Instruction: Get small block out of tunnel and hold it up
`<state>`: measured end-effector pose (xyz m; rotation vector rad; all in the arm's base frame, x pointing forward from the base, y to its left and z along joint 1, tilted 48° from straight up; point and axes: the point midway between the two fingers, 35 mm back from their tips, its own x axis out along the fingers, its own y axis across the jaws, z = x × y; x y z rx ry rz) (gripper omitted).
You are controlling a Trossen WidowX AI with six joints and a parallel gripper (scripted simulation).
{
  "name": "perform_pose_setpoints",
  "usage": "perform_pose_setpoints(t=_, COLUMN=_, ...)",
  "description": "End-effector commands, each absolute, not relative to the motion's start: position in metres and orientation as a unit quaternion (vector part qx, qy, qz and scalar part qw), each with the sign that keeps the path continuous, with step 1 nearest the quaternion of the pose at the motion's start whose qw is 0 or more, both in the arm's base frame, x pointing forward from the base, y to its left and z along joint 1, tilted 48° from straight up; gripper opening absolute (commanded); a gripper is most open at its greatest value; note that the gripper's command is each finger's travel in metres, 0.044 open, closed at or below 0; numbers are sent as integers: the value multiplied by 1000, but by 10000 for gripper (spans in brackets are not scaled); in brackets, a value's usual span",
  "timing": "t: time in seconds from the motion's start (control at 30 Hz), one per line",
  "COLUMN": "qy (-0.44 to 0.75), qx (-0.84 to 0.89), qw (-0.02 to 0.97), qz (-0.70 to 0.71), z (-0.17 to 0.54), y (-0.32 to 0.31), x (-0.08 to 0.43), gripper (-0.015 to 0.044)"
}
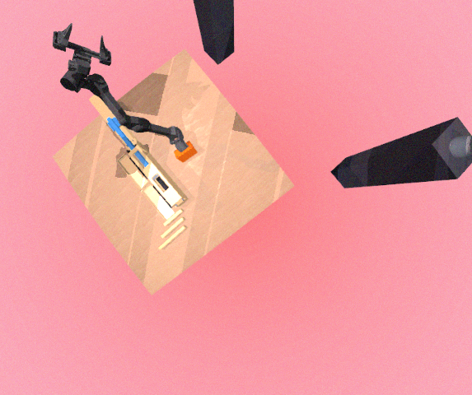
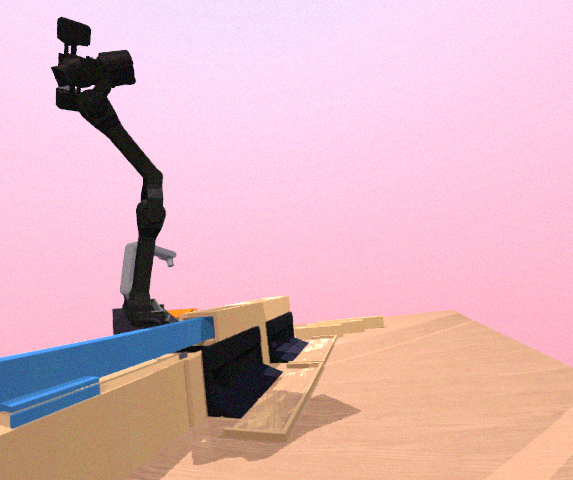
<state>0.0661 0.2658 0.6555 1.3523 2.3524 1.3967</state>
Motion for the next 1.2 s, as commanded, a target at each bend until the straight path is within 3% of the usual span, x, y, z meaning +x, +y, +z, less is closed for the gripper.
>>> perform_pose_setpoints(t=0.0, qy=768, qx=386, qw=10, qz=511, z=675, y=231, x=5, gripper=440)
perform_pose_setpoints(t=0.4, qy=750, qx=295, qw=-74, qz=587, z=700, y=147, x=-74, gripper=440)
perform_pose_setpoints(t=0.7, qy=714, qx=166, qw=-165, qz=660, z=698, y=31, x=-127, gripper=440)
perform_pose_setpoints(t=0.93, qy=661, qx=64, qw=-252, qz=704, z=683, y=-74, x=-131, gripper=440)
perform_pose_setpoints(t=1.17, qy=621, qx=-13, qw=-348, qz=702, z=667, y=-161, x=-100, gripper=440)
